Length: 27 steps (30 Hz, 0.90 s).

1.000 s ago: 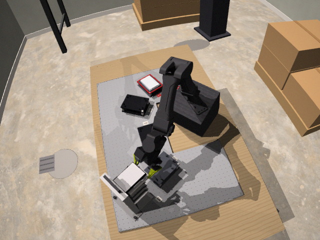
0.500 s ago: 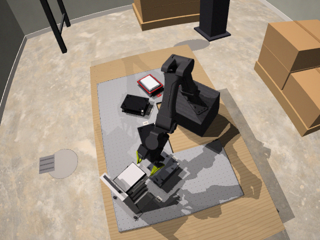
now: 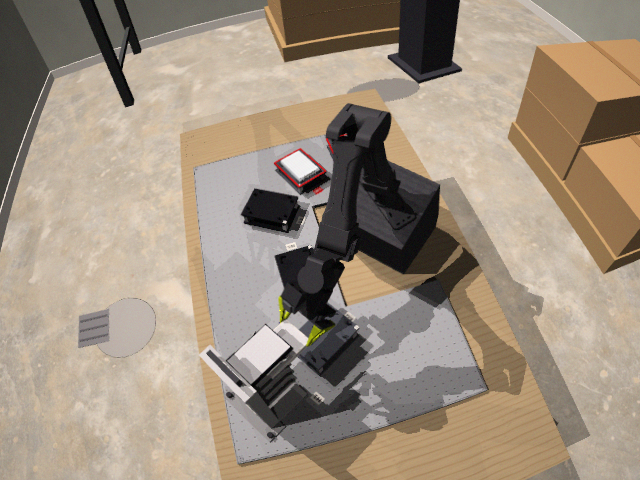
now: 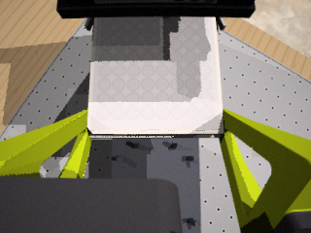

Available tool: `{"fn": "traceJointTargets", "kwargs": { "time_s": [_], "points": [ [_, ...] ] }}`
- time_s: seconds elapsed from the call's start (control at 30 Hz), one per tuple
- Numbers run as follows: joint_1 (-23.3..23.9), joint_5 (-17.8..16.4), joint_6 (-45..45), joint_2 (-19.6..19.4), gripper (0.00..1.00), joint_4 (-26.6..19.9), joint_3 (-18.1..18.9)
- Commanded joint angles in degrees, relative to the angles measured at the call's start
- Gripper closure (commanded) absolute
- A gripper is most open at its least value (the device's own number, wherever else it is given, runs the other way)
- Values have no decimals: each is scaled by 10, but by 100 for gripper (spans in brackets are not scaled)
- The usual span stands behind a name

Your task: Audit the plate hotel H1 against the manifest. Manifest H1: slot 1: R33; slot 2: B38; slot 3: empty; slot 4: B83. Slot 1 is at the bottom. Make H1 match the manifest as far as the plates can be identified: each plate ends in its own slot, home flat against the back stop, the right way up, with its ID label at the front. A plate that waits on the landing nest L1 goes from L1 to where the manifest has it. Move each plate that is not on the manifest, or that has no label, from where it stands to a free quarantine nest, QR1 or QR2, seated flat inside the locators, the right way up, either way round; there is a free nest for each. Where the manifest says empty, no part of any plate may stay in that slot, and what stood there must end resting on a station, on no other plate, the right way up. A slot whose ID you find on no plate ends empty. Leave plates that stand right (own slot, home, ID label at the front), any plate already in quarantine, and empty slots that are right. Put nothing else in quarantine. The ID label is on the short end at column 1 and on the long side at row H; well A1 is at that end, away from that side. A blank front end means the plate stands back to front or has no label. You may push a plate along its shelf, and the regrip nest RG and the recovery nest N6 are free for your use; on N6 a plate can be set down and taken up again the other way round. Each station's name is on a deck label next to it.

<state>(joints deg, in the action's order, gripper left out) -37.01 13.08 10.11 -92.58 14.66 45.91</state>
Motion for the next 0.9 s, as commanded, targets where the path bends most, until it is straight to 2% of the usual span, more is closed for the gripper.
{"fn": "traceJointTargets", "kwargs": {
  "time_s": [0.0,0.87],
  "points": [
    [-6,6,3,17,14,1,-13],
    [-26,23,15,70,14,20,-85]
  ]
}}
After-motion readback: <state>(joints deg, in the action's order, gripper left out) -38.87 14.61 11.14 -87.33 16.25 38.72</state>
